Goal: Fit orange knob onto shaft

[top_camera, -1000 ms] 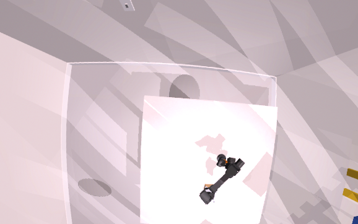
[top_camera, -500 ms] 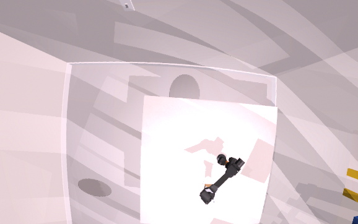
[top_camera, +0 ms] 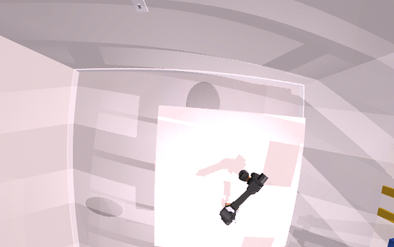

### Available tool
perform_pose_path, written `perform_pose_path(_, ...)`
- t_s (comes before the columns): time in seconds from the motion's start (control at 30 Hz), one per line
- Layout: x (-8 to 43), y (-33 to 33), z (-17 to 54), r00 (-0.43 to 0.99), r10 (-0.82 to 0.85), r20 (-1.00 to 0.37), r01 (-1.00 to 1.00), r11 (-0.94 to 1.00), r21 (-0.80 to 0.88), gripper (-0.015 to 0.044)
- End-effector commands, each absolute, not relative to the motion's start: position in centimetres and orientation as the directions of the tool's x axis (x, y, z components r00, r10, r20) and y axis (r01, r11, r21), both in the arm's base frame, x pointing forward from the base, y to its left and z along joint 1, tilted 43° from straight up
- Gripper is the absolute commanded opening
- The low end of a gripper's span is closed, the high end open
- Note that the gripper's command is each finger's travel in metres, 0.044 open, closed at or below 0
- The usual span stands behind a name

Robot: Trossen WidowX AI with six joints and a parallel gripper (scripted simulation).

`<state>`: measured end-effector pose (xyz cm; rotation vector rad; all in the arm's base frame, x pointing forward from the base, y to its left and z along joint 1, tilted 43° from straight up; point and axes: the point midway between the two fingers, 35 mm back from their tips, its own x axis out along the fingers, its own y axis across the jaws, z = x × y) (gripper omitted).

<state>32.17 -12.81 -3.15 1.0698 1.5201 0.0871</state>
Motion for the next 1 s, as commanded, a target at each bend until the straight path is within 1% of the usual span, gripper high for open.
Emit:
perform_pose_path(0.0, 32.17, -12.74, -3.10, 0.140, 0.652, -0.745, 0.556, 0.571, 0.604, 0.0000)
perform_pose_path(0.97, 32.30, -12.36, -3.23, 0.140, 0.652, -0.745, 0.556, 0.571, 0.604, 0.0000)
